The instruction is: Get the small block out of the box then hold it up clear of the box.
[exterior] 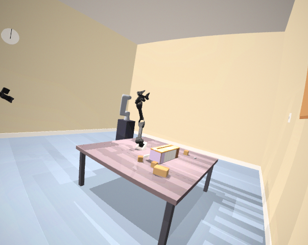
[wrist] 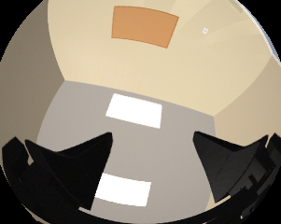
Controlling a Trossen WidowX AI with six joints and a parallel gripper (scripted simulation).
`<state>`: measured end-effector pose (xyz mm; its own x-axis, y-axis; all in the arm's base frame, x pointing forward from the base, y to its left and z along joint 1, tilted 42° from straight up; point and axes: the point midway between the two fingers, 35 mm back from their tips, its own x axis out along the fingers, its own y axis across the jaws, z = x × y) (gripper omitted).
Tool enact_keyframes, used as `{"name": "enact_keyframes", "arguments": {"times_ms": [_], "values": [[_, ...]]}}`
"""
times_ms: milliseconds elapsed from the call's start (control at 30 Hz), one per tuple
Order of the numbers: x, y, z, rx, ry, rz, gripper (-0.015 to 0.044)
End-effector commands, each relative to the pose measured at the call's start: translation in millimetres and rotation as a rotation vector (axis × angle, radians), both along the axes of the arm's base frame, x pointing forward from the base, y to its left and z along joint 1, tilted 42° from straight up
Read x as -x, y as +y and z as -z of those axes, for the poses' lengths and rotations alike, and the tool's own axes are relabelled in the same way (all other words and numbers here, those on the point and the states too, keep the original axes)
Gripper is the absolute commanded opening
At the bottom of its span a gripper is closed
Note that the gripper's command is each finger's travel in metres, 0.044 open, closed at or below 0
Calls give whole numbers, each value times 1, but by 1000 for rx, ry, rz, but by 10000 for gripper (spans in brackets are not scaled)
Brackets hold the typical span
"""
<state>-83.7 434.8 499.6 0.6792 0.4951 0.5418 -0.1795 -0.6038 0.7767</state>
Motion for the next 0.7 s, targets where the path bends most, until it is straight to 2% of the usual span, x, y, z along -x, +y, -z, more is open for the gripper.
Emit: {"name": "enact_keyframes", "arguments": {"times_ms": [0,200,467,667], "values": [[7,-55,-48,-308,115,-188,400],[6,-130,-97,-710,264,-455,400],[-23,-232,-140,-1225,430,-779,400],[-58,-298,-155,-1477,514,-897,400]]}}
